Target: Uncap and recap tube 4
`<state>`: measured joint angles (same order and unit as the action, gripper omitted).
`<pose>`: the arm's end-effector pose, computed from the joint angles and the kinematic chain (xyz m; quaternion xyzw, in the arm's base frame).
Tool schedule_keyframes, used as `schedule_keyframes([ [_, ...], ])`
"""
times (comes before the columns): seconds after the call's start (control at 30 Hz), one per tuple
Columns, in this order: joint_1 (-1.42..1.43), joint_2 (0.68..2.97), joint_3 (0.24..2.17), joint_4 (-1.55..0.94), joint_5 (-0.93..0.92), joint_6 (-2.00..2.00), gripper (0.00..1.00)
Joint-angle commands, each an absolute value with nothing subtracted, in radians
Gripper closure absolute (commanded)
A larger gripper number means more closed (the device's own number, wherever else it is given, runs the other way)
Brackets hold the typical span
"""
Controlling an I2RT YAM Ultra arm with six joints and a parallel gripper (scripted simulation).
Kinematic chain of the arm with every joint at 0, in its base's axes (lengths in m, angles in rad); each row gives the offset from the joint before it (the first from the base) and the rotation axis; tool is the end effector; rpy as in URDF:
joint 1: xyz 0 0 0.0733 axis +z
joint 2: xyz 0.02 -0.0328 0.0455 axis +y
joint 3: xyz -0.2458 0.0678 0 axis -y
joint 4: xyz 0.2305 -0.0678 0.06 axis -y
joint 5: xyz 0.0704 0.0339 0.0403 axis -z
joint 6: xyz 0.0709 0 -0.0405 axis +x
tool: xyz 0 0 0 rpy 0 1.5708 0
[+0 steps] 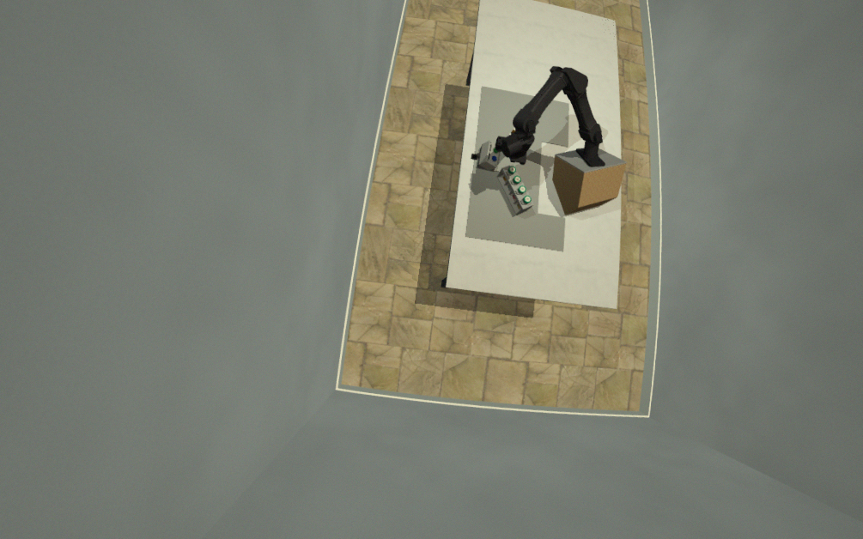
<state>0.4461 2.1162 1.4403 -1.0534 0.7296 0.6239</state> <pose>0.3314 0.1073 0.1099 0.0545 0.9301 -0.3437 0.1177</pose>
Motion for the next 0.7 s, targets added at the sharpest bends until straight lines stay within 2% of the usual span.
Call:
schedule_keyframes([
  [0.0, 0.45, 2.08, 1.476, -1.07, 0.748, 0.651, 1.0],
  [0.2, 0.412, 2.045, 1.507, -1.084, 0.754, 0.562, 1.0],
  [0.33, 0.306, 2.027, 1.455, -0.985, 0.758, 0.443, 1.0],
  [0.67, 0.165, 2.03, 1.519, -0.87, 0.736, 0.237, 1.0],
])
